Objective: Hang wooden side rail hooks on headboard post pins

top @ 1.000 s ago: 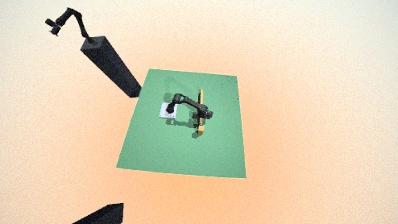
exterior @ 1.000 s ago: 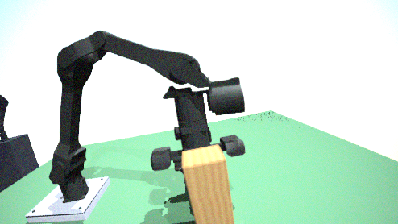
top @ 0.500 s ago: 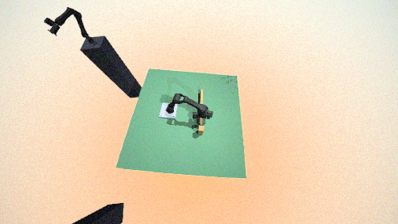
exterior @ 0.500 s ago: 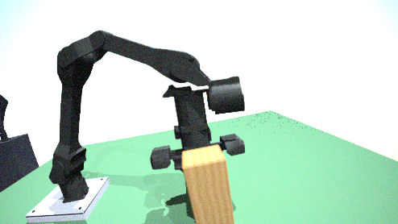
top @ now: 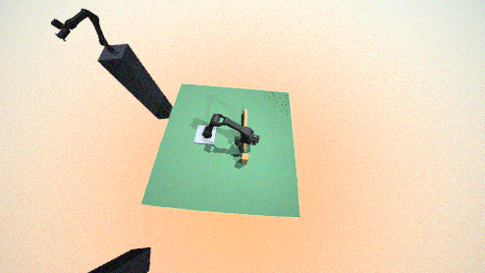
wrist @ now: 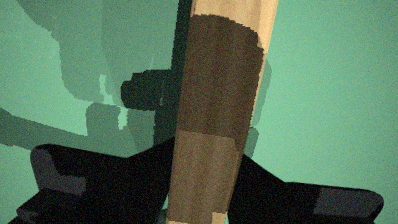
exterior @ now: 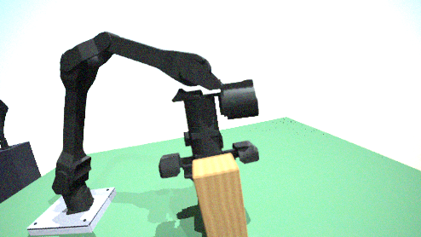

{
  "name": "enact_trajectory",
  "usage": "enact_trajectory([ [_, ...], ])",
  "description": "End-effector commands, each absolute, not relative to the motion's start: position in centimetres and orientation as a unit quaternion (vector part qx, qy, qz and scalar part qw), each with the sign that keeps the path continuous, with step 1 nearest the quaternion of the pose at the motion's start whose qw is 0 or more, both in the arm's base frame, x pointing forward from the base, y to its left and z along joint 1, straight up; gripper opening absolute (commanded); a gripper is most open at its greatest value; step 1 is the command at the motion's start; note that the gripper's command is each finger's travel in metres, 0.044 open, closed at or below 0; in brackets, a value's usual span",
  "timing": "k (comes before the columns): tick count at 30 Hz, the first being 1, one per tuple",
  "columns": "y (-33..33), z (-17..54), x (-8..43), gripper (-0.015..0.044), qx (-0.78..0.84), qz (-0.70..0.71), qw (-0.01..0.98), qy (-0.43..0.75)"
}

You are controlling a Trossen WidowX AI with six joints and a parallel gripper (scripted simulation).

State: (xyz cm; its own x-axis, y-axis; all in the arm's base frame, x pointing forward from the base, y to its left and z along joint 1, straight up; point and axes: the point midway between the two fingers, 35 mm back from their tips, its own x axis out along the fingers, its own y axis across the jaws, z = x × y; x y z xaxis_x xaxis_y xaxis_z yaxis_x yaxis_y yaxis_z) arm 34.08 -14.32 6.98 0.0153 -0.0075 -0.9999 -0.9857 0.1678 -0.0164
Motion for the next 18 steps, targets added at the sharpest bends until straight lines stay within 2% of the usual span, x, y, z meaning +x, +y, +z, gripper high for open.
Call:
enact_trajectory([
  [1,-14.4,7.84,34.3,0.0,-0.47,0.446,0.545,0.533],
  [18,-14.39,8.13,34.29,0.0,-0.47,0.446,0.545,0.533],
])
